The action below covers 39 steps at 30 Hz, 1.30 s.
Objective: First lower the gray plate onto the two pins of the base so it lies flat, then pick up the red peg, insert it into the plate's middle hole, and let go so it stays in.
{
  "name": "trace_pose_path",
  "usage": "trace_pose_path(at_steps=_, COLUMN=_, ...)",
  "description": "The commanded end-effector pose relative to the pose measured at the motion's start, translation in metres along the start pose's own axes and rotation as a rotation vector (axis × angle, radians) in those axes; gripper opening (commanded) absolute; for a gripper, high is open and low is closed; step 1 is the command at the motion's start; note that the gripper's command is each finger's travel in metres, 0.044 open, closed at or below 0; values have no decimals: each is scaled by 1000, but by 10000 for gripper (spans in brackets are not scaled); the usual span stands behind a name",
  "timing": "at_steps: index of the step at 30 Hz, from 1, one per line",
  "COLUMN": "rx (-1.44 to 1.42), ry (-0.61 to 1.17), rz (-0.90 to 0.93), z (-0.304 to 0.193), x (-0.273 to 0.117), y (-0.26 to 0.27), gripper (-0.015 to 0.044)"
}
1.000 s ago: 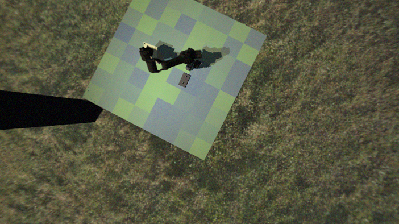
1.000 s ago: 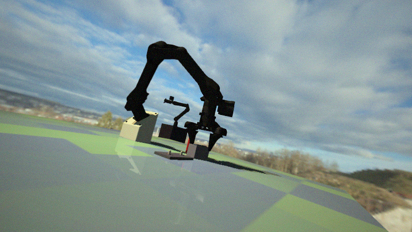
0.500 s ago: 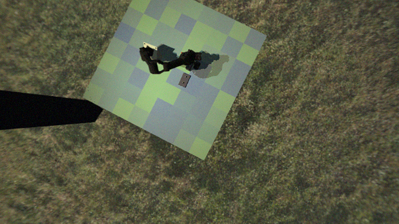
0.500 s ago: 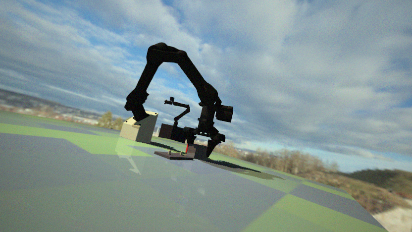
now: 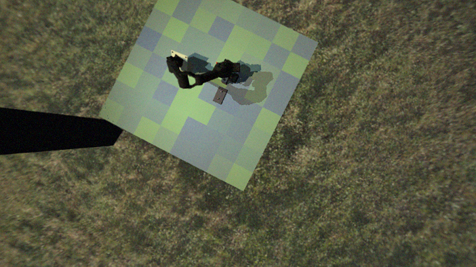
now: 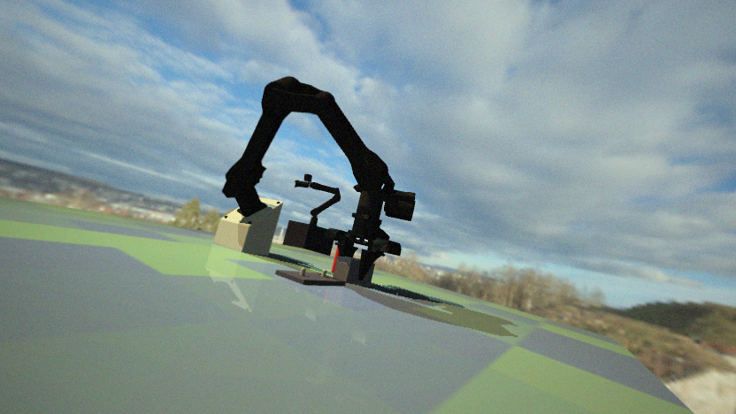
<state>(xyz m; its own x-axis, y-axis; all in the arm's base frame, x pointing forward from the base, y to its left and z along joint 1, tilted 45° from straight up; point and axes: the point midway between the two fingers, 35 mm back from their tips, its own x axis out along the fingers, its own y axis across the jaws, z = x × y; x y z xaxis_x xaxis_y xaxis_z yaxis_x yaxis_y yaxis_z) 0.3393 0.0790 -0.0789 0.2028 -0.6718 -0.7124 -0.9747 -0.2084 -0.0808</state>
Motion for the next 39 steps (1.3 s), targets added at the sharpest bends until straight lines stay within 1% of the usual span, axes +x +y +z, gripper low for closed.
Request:
trace_pose_path(at_steps=1, rx=-5, ry=4, rz=-2, z=0, x=1, y=0, gripper=125)
trace_pose_path(at_steps=6, rx=-5, ry=4, rz=-2, z=0, x=1, y=0, gripper=91)
trace_pose_path(at_steps=9, rx=-5, ry=3, rz=-2, z=0, x=-1, y=-1, gripper=12)
trace_pose_path(at_steps=10, rx=-5, ry=3, rz=-2, z=0, x=-4, y=-1, gripper=0)
trace_pose_path(at_steps=39, rx=-6, ry=-7, rz=-2, z=5, x=-92, y=-13, gripper=0)
